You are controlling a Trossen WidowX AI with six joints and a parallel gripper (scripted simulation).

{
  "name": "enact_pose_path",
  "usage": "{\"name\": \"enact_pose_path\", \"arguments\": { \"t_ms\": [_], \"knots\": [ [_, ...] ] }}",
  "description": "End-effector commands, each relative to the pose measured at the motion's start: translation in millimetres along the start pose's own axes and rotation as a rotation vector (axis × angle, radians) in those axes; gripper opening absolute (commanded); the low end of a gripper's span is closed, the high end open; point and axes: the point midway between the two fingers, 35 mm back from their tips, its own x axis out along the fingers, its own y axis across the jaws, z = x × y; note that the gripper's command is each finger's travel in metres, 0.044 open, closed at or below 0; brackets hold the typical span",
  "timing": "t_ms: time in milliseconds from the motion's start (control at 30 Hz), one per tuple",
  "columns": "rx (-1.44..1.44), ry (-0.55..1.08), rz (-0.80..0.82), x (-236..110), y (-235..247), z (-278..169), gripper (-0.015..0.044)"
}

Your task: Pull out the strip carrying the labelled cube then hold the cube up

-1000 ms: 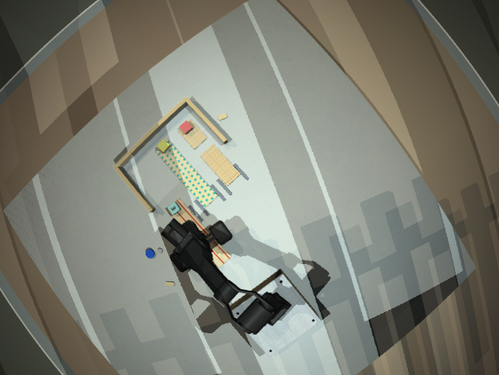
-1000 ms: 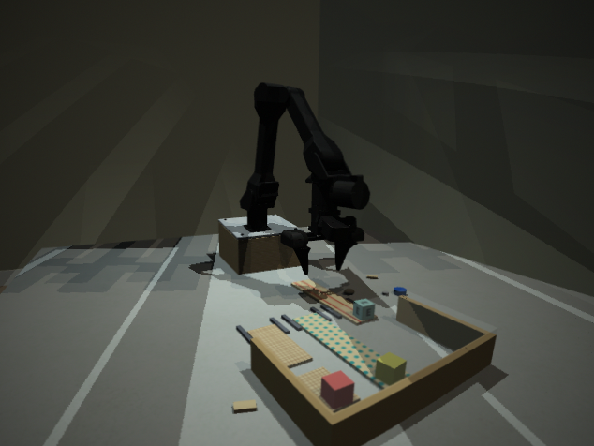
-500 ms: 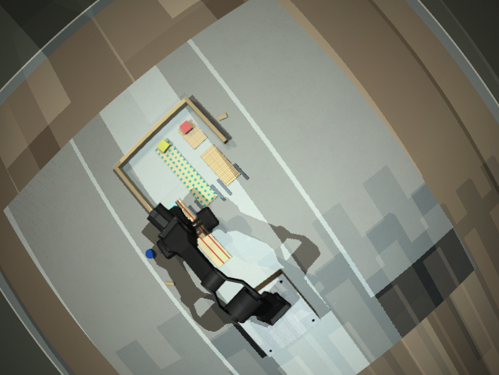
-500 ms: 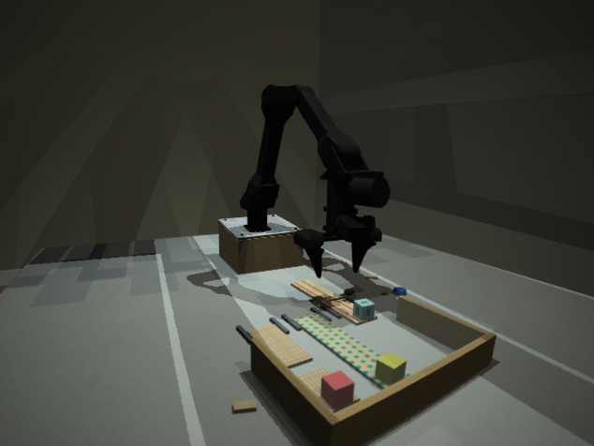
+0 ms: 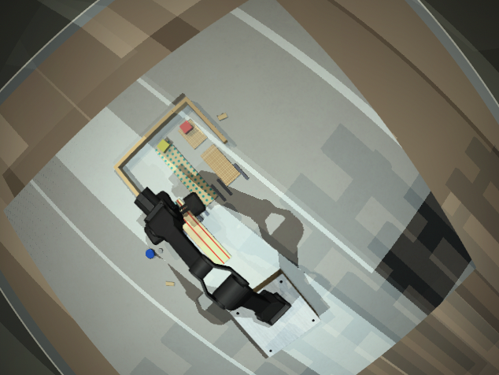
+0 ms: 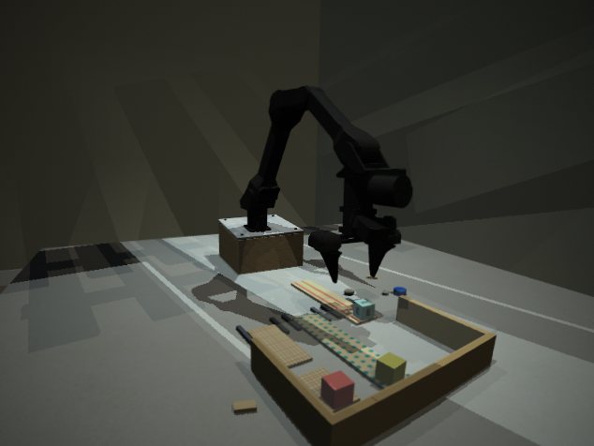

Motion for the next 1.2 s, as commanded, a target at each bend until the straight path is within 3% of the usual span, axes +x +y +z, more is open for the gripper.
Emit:
{"name": "enact_pose_path", "arguments": {
  "t_ms": [0,233,500,1167],
  "knots": [
    [-0.003,0.011,0.001,3.2,1.8,15.7,0.044],
    [-0.003,0.009,0.001,5.7,3.9,34.3,0.044],
    [-0.003,0.009,0.001,16.0,4.1,34.8,0.025],
    [-0.003,0.009,0.001,48.7,3.6,34.7,0.025]
  ]
}}
